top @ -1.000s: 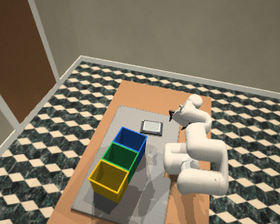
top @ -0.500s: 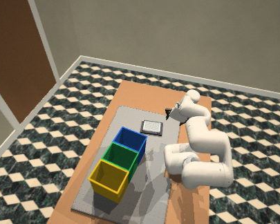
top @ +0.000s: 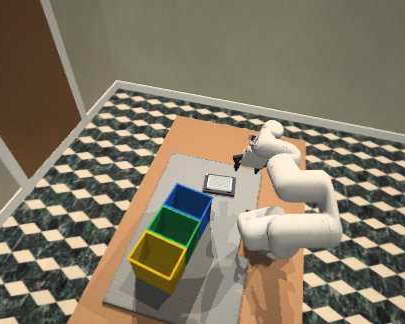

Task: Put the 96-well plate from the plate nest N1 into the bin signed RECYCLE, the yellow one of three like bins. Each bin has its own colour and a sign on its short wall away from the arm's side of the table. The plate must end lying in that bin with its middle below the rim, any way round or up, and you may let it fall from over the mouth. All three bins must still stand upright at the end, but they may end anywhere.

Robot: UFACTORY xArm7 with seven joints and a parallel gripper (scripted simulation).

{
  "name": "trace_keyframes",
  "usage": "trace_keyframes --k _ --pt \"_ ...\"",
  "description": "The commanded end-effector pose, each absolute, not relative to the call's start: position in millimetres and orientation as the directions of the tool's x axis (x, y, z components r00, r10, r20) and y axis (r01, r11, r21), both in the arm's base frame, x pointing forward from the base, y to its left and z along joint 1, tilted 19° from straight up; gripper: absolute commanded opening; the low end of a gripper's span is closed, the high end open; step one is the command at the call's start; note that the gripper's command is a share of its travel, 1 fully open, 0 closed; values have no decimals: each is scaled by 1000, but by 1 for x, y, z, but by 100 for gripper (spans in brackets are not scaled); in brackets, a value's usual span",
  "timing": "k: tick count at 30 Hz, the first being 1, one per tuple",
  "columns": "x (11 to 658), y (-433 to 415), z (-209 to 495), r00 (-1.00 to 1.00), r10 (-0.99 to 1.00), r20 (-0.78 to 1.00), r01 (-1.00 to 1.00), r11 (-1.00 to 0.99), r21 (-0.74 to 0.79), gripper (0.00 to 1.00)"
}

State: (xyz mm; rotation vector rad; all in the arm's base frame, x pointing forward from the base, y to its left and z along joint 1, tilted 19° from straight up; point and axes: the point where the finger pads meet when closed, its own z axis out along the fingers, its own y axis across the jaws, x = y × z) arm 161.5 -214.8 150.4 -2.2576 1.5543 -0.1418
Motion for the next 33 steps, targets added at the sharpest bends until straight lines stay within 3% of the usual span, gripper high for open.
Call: trace_keyframes --k 1,23,33 --pt "175 -223 152 523 -846 -107 -800 -443 -406 100" --pt "217 -245 147 859 -512 21 -457 -783 -422 100" --pt "243 -258 140 966 -245 88 -193 -901 -389 100"
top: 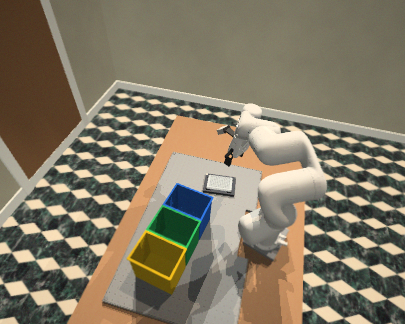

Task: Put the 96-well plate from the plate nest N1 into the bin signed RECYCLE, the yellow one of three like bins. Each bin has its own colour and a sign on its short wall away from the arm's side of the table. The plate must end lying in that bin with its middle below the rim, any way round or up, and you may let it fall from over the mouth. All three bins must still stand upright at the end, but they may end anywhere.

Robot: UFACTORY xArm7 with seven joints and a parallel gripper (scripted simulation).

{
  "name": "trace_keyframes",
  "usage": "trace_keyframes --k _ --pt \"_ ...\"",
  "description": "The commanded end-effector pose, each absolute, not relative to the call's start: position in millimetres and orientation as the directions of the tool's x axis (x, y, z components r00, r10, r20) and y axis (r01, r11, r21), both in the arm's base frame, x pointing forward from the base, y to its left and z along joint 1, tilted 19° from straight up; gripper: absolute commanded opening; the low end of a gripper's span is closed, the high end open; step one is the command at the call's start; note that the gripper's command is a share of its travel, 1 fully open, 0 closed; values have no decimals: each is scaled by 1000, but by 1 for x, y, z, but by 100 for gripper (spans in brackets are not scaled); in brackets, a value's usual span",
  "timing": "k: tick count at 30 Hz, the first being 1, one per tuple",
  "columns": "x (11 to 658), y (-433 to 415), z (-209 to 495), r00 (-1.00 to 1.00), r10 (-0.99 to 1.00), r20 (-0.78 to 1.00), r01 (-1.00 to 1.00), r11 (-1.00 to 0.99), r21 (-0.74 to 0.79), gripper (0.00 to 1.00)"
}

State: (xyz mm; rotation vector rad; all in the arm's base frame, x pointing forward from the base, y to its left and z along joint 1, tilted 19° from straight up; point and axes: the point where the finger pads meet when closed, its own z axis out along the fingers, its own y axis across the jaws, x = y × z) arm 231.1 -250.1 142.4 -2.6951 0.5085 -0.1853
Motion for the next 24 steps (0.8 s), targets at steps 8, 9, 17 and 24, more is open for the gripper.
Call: trace_keyframes --k 8,9,17,24 --pt "262 -265 135 990 -83 115 -36 -932 -360 100" --pt "266 -267 134 992 -50 120 -4 -935 -353 100" --pt "287 -274 129 972 188 141 223 -927 -302 100" --pt "288 -275 128 964 225 143 259 -920 -293 100"
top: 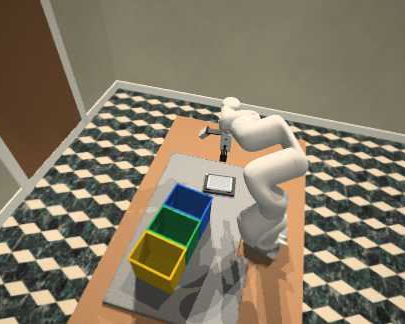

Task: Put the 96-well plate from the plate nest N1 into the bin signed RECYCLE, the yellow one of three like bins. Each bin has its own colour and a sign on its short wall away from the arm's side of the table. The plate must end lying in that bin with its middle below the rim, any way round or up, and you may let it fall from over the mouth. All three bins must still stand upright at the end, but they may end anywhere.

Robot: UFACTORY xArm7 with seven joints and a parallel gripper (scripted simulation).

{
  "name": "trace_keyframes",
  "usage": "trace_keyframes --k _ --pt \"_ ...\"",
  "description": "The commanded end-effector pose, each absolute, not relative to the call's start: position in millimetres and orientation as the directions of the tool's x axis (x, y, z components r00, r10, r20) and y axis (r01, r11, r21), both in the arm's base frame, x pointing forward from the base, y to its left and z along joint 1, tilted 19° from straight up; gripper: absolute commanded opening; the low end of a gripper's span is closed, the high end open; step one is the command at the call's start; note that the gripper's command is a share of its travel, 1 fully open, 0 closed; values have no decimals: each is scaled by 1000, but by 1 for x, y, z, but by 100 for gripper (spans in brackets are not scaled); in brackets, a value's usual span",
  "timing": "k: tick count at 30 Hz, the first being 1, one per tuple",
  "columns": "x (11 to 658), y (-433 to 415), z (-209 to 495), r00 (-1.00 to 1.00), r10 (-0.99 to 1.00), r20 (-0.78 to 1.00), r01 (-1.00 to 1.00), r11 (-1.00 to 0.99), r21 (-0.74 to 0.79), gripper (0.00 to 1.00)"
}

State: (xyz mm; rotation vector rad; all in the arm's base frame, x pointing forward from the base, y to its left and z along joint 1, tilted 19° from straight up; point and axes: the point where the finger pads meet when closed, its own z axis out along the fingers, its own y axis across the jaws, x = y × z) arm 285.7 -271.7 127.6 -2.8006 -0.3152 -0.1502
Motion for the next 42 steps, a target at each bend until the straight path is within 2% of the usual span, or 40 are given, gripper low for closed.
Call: trace_keyframes --k 1,42 --pt "288 -275 128 964 225 143 259 -920 -293 100" --pt "291 -260 84 964 225 143 259 -920 -293 100"
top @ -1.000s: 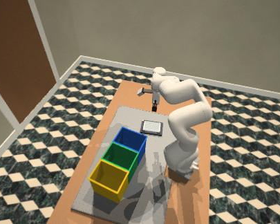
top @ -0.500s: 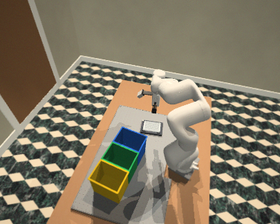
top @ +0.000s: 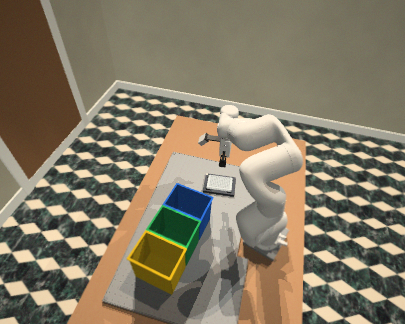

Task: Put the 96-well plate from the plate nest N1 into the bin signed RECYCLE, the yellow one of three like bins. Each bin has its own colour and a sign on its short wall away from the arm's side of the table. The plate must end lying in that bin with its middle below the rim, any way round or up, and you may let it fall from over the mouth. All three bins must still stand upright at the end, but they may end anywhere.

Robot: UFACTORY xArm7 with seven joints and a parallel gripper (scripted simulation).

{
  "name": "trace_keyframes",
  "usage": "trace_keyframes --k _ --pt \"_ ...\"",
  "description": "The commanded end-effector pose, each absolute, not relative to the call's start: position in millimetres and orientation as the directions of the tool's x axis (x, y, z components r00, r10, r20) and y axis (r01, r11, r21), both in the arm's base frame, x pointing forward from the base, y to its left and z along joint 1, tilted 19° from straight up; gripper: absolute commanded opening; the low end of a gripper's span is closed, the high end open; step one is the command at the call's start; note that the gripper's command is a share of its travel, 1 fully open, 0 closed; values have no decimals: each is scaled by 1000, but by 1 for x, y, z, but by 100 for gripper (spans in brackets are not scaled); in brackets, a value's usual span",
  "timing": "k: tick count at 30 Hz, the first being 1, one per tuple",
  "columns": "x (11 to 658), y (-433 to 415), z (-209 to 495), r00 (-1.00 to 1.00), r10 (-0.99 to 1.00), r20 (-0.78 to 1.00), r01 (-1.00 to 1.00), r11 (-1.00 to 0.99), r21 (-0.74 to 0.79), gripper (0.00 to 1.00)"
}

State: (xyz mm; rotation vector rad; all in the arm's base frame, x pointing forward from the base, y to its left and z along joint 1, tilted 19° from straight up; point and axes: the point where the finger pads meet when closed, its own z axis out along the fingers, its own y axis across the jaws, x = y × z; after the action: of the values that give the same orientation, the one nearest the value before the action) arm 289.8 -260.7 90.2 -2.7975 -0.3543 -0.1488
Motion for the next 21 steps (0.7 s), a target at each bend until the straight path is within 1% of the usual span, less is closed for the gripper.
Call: trace_keyframes --k 1,21 --pt "291 -259 83 964 225 143 259 -920 -293 100" --pt "293 -250 54 964 225 143 259 -920 -293 100"
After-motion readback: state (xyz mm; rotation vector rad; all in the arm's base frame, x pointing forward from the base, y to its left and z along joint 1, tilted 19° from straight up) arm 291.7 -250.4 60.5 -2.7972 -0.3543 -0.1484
